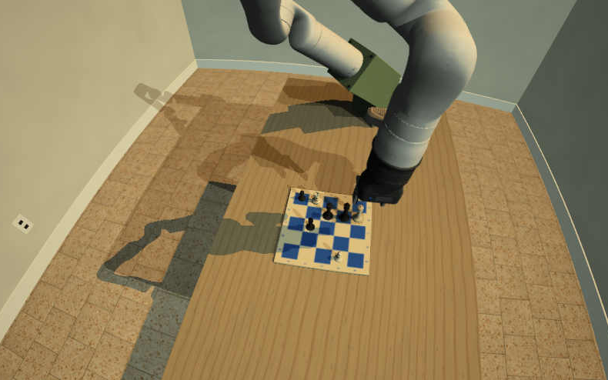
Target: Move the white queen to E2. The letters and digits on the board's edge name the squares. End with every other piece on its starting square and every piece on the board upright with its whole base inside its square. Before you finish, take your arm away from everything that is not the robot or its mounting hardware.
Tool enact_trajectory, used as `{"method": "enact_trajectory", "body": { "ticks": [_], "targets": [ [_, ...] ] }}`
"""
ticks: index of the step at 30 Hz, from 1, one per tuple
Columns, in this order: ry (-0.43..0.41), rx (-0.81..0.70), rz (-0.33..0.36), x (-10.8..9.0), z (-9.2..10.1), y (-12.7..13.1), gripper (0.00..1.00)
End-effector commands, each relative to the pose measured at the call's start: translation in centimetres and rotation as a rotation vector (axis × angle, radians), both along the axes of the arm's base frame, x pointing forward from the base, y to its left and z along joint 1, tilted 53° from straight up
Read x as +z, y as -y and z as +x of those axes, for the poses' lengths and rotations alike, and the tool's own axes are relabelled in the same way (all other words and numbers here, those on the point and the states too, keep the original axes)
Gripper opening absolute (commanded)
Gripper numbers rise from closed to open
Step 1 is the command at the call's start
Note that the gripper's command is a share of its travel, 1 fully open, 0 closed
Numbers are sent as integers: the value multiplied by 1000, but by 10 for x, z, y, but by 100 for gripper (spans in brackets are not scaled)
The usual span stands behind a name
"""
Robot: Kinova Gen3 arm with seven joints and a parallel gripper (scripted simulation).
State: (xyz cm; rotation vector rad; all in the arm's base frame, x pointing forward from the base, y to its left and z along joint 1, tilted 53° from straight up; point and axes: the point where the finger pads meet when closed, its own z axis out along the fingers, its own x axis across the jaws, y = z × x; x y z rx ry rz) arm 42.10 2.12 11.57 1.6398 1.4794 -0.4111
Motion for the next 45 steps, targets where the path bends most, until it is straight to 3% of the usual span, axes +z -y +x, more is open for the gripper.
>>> {"method": "enact_trajectory", "body": {
  "ticks": [1,12,36,45],
  "targets": [
    [-4,32,9,-1,-12,-5,100],
    [-17,82,31,-11,-43,-3,100],
    [-15,82,33,-12,-45,-2,100],
    [50,16,65,-17,-48,0,100]
  ]
}}
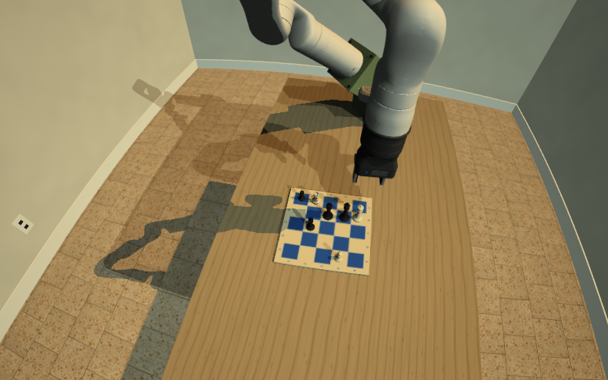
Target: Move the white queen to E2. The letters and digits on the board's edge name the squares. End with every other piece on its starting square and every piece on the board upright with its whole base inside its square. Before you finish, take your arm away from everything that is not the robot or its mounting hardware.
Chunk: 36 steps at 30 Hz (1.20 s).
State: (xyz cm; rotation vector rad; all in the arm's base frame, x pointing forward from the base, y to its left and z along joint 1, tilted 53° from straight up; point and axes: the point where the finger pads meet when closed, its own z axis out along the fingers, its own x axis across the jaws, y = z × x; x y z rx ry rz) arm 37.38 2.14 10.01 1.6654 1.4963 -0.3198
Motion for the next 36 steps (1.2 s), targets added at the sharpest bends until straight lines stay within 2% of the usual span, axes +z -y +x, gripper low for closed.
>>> {"method": "enact_trajectory", "body": {
  "ticks": [1,5,10,20,22,30,36],
  "targets": [
    [25,-25,11,-2,-2,1,100],
    [58,-59,28,-5,-3,2,100],
    [169,-170,83,-12,-7,5,100],
    [485,-453,227,-25,-8,13,100],
    [485,-453,227,-25,-8,13,100],
    [762,-670,352,-27,-1,19,100],
    [929,-789,432,-25,6,22,100]
  ]
}}
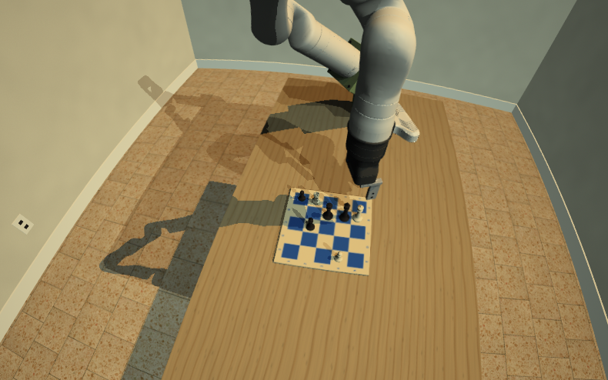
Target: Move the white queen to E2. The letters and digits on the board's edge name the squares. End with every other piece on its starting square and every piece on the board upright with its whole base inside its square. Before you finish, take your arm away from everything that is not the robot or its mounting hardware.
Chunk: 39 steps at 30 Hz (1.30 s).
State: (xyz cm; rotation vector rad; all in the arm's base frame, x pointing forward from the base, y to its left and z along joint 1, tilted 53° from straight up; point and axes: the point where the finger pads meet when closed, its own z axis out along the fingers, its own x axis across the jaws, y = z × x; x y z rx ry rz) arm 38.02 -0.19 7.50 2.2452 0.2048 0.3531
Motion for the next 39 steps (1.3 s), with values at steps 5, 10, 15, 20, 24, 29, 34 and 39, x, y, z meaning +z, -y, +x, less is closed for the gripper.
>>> {"method": "enact_trajectory", "body": {
  "ticks": [5,10,15,20,24,29,34,39],
  "targets": [
    [86,-48,25,2,3,-1,100],
    [151,-92,51,4,6,1,100],
    [174,-107,60,5,7,1,100],
    [175,-108,61,5,7,1,100],
    [175,-108,61,5,7,1,79],
    [175,-108,61,5,7,1,79],
    [175,-108,61,5,7,1,79],
    [175,-108,61,5,7,1,79]
  ]
}}
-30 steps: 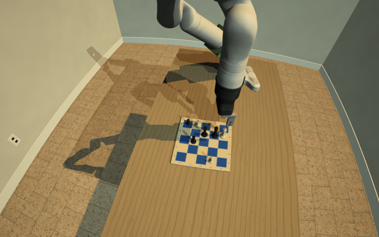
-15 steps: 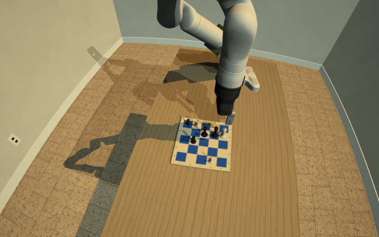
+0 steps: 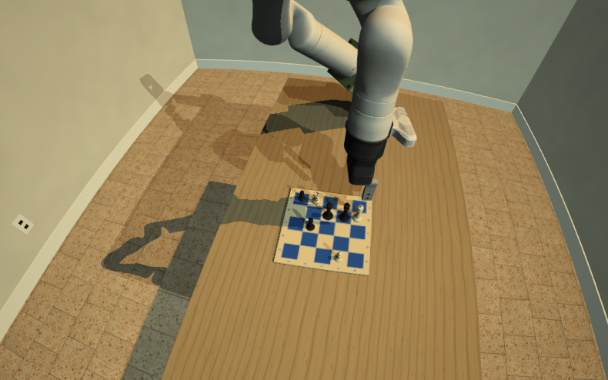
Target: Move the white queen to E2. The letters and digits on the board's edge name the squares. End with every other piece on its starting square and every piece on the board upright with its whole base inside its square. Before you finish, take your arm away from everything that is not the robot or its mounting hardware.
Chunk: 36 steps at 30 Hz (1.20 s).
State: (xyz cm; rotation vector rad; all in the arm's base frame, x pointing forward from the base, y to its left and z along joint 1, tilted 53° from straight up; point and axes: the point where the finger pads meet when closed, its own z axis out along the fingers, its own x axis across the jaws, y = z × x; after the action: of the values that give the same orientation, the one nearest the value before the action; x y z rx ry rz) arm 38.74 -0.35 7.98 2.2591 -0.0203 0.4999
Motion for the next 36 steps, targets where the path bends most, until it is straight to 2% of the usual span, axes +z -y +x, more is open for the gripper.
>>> {"method": "enact_trajectory", "body": {
  "ticks": [1,36],
  "targets": [
    [0,1,1,0,0,-1,79],
    [0,1,1,-6,3,6,79]
  ]
}}
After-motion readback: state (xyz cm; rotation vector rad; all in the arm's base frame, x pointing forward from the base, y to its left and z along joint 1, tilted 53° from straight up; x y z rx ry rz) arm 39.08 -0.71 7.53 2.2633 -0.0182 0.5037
